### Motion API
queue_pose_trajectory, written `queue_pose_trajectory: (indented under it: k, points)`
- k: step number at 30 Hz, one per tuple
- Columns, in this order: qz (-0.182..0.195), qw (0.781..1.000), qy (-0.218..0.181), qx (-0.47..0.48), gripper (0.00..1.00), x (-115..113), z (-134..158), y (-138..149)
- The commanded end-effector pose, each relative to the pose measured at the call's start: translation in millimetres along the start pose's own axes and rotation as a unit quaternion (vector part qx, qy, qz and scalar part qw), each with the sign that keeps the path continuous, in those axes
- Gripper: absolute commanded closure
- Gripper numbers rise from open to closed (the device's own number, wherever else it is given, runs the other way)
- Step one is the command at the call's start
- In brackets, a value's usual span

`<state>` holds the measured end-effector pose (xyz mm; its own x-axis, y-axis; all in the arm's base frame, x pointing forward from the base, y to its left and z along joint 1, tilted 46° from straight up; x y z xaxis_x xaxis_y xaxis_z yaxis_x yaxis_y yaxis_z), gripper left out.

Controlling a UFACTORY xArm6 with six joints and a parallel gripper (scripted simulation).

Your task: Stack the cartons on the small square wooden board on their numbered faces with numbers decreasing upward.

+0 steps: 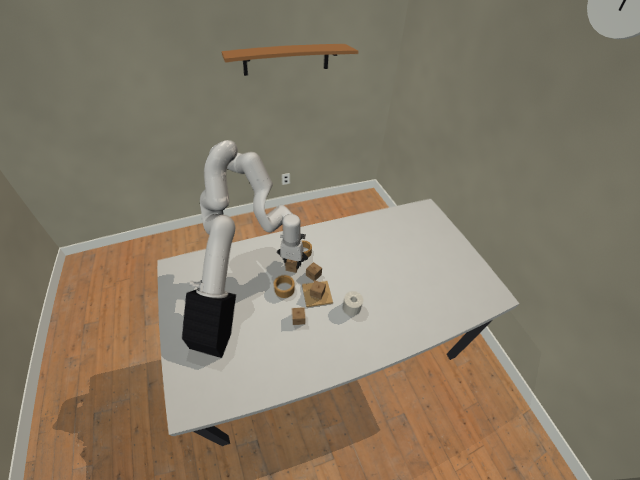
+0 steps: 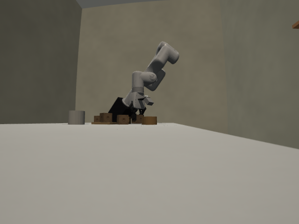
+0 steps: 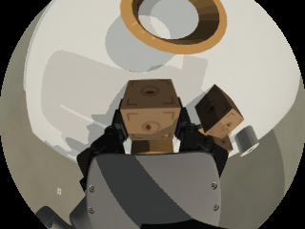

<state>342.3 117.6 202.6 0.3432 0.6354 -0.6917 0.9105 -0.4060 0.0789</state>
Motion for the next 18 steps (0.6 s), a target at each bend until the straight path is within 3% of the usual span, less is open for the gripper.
queue_pose_trajectory:
  k: [1,9,18]
  points:
    - [0.001,1.000,0.003,-0.001,1.00,-18.7,-1.3,1.8]
    - [0.001,1.000,0.001,-0.001,1.00,-83.2,-0.7,1.0]
    - [0.001,1.000,-0.004,-0.001,1.00,-91.9,5.6,10.4]
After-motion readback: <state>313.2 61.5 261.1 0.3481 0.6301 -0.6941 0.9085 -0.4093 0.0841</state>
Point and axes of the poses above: the point where the finger pads meet when closed, its own x axis out along the fingers, its own y axis across the jaws, z = x × y, the point moved 8 cm from there along -x, back along the fingers, and after that the axes turned 9 degrees about -x, right-handed, at the moved point
